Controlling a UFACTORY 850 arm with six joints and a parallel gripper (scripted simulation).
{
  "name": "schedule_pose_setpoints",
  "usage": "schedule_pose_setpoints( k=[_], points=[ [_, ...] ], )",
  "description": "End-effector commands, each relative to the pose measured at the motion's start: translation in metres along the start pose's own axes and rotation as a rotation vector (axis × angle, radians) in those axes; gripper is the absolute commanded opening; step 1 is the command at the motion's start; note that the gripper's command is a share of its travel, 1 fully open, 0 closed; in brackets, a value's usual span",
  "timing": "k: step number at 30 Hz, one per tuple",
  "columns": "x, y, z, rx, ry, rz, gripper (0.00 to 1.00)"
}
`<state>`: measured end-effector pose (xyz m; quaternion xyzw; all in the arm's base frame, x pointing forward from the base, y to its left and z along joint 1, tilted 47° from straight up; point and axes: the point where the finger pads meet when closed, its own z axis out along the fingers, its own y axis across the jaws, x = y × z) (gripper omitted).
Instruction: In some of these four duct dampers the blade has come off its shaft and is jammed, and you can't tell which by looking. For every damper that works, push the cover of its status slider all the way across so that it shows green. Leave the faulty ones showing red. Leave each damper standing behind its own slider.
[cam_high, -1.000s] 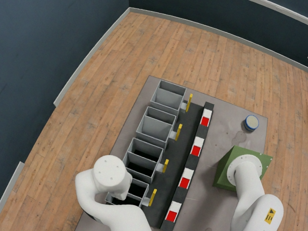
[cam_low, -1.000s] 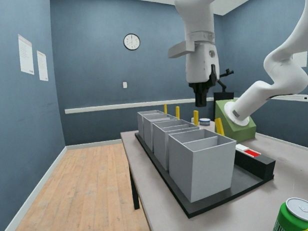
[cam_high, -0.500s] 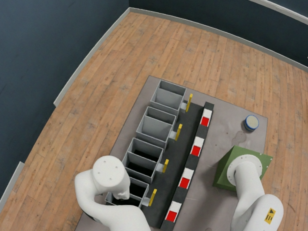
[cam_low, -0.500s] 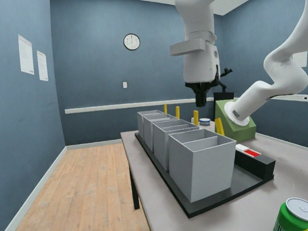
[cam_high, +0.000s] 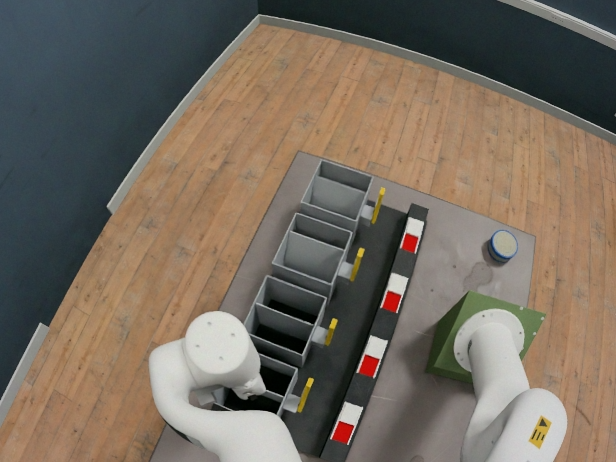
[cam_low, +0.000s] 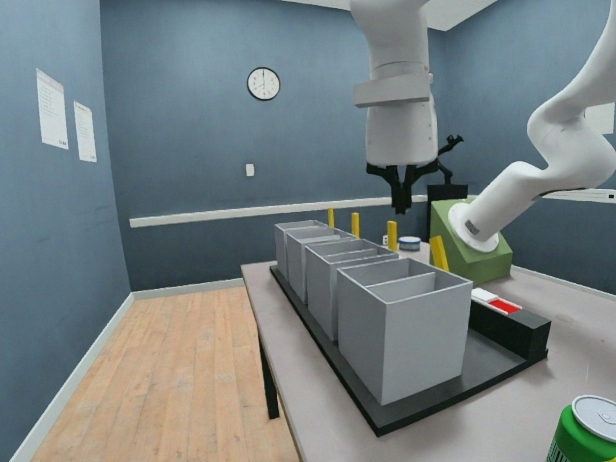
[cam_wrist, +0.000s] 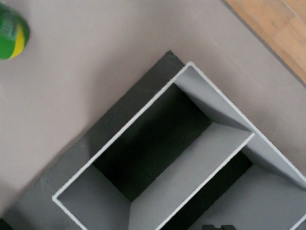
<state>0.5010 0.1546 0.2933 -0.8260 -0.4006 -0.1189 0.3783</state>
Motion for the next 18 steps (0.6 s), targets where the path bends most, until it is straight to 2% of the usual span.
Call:
schedule_pose_setpoints(
  k=[1,18],
  points=[
    [0.0006,0.0003,-0.0008,0.0,0.011,-0.168,0.0],
    [0.0008,0.0002,-0.0009,-0.002,0.01,-0.577,0.0]
  ],
)
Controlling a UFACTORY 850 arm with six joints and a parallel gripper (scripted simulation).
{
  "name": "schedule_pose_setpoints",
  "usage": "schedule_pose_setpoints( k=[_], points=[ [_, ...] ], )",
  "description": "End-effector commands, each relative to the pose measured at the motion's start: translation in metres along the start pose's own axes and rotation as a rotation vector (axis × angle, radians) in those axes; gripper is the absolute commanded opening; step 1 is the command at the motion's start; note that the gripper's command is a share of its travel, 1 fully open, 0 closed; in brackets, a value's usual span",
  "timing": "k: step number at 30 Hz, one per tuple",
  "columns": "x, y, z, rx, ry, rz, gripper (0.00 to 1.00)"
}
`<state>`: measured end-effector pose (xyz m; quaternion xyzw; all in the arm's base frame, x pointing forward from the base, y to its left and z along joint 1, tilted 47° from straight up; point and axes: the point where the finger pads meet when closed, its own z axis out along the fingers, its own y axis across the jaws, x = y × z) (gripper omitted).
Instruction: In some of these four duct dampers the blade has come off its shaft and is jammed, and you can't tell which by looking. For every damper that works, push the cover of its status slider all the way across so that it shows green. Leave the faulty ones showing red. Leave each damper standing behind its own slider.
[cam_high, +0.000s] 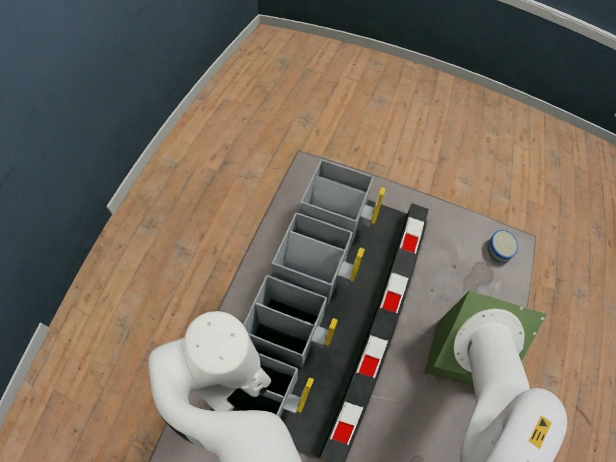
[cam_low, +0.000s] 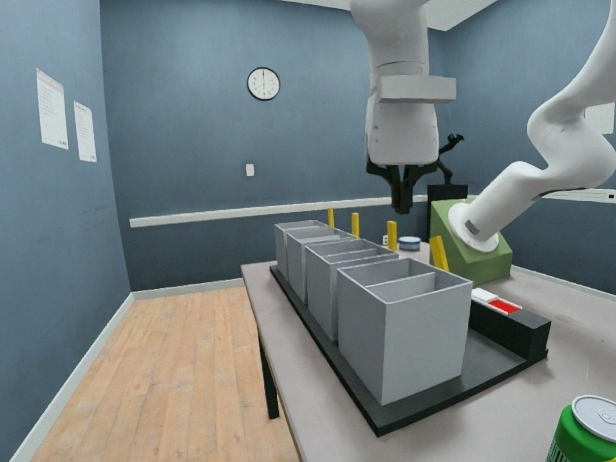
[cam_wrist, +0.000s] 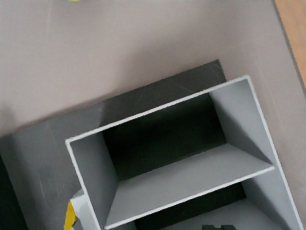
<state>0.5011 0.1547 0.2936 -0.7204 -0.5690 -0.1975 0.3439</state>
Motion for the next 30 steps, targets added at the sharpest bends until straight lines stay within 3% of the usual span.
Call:
schedule_pose_setpoints(
  k=[1,8,15,17,25,27,28,30],
  points=[
    [0.0,0.0,-0.001,-0.005,0.01,-0.168,0.0],
    [0.0,0.0,-0.001,-0.005,0.009,-0.324,0.0],
    [-0.001,0.002,-0.001,-0.005,0.009,-0.337,0.0],
    [-0.03,0.02,-0.002,-0.008,0.003,-0.336,0.0],
    [-0.075,0.043,-0.004,-0.01,-0.002,-0.334,0.0],
    [-0.075,0.043,-0.004,-0.01,-0.002,-0.334,0.0],
    [-0.092,0.051,-0.004,-0.01,-0.003,-0.334,0.0],
    [-0.102,0.055,-0.004,-0.01,-0.004,-0.334,0.0]
  ],
)
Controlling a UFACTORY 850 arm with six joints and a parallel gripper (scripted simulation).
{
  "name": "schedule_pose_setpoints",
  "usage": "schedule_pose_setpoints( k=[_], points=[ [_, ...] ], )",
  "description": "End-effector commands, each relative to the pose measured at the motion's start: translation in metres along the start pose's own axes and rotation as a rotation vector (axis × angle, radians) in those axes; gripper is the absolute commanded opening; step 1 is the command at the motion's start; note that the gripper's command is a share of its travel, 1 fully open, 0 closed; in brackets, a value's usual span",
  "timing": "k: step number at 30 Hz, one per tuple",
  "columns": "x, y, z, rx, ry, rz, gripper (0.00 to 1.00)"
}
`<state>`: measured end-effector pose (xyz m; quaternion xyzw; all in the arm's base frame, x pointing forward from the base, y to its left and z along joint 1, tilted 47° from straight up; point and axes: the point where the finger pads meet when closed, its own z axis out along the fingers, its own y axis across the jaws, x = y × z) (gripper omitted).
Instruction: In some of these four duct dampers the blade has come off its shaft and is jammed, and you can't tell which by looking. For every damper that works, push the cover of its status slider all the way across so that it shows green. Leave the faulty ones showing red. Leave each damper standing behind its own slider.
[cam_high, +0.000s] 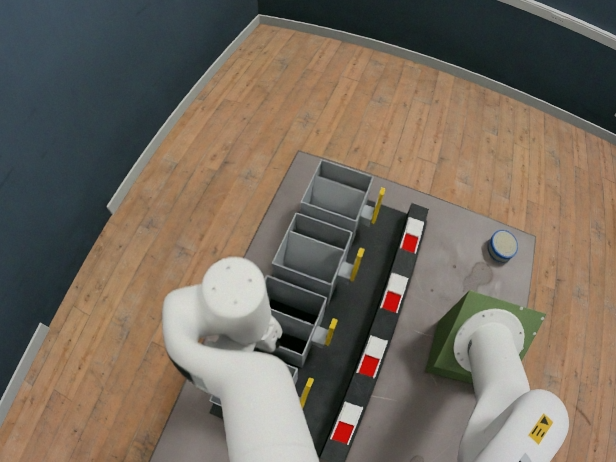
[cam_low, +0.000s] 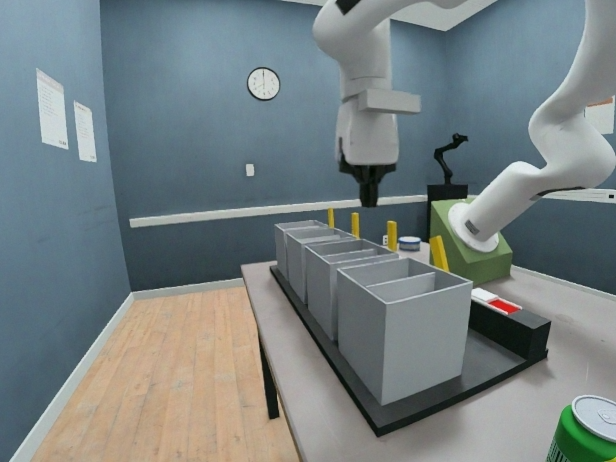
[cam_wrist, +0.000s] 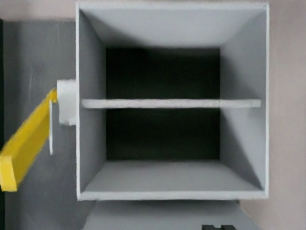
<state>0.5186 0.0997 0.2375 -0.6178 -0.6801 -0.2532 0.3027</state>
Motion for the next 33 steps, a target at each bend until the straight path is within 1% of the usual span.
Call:
schedule_pose_setpoints(
  k=[1,12,14,15,25,33],
  points=[
    [-0.042,0.006,-0.001,-0.001,-0.002,-0.001,0.0],
    [-0.115,0.003,0.0,0.0,0.0,-0.001,0.0],
    [-0.115,0.003,0.0,0.0,0.0,-0.001,0.0],
    [-0.135,0.001,0.001,0.0,0.002,-0.002,0.0],
    [-0.197,-0.011,0.005,0.001,0.011,-0.005,0.0],
    [-0.199,-0.012,0.006,0.001,0.012,-0.005,0.0]
  ],
)
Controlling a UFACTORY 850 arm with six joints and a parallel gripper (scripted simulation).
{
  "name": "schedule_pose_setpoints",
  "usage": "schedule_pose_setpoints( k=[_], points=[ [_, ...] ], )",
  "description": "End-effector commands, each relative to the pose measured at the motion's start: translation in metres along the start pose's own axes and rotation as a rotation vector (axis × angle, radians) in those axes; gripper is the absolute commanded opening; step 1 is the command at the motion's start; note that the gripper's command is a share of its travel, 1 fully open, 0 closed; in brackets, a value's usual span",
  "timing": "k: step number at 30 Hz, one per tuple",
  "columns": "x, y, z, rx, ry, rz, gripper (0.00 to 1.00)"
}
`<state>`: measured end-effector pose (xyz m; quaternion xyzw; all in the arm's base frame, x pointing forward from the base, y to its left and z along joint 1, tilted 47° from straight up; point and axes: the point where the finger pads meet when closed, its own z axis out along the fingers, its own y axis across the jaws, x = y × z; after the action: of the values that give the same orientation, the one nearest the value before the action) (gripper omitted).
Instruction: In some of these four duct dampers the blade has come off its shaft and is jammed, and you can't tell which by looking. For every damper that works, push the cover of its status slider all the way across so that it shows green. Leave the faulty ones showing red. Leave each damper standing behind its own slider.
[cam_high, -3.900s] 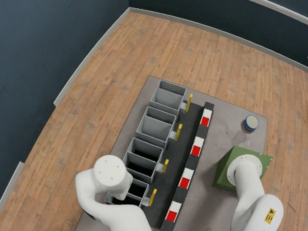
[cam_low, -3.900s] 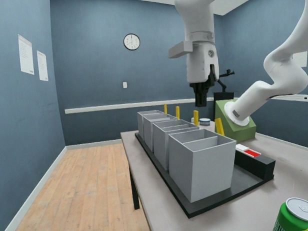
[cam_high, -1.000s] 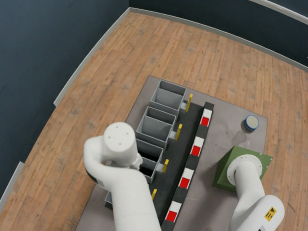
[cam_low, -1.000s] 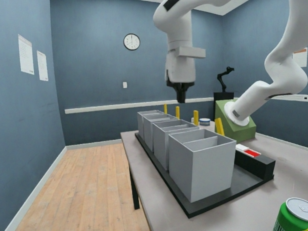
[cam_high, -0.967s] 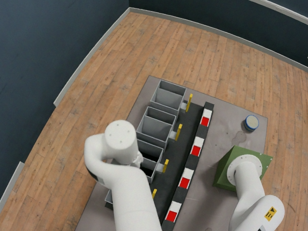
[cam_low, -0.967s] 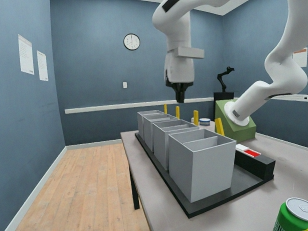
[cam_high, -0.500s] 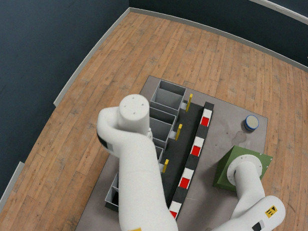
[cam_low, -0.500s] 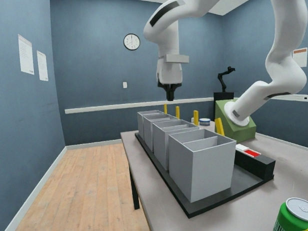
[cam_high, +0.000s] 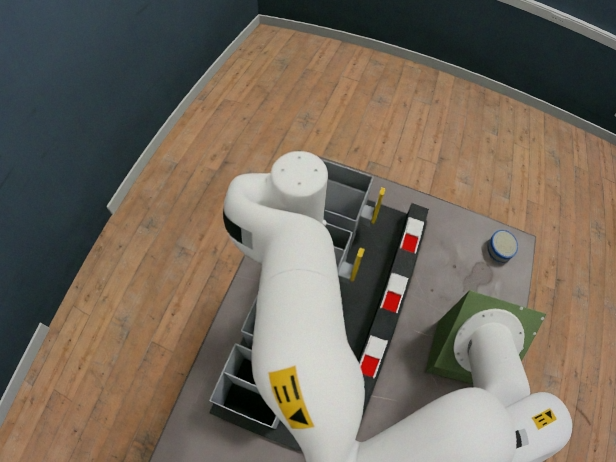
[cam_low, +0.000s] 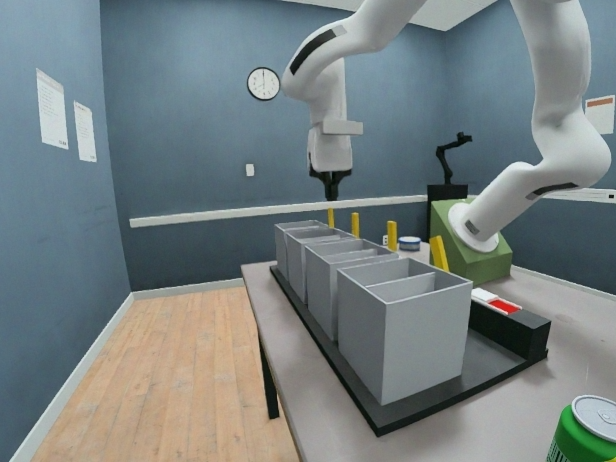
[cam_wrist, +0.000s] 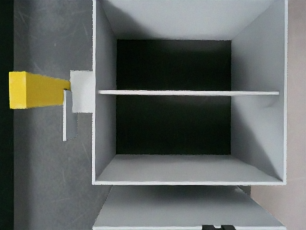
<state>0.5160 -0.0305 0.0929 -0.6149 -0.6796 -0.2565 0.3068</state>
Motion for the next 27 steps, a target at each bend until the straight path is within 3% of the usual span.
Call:
schedule_pose_setpoints(
  k=[1,27],
  points=[
    [-0.0046,0.0006,-0.0004,-0.002,0.0,-0.001,0.0],
    [-0.0047,0.0007,0.009,-0.001,0.0,-0.001,0.0]
  ],
)
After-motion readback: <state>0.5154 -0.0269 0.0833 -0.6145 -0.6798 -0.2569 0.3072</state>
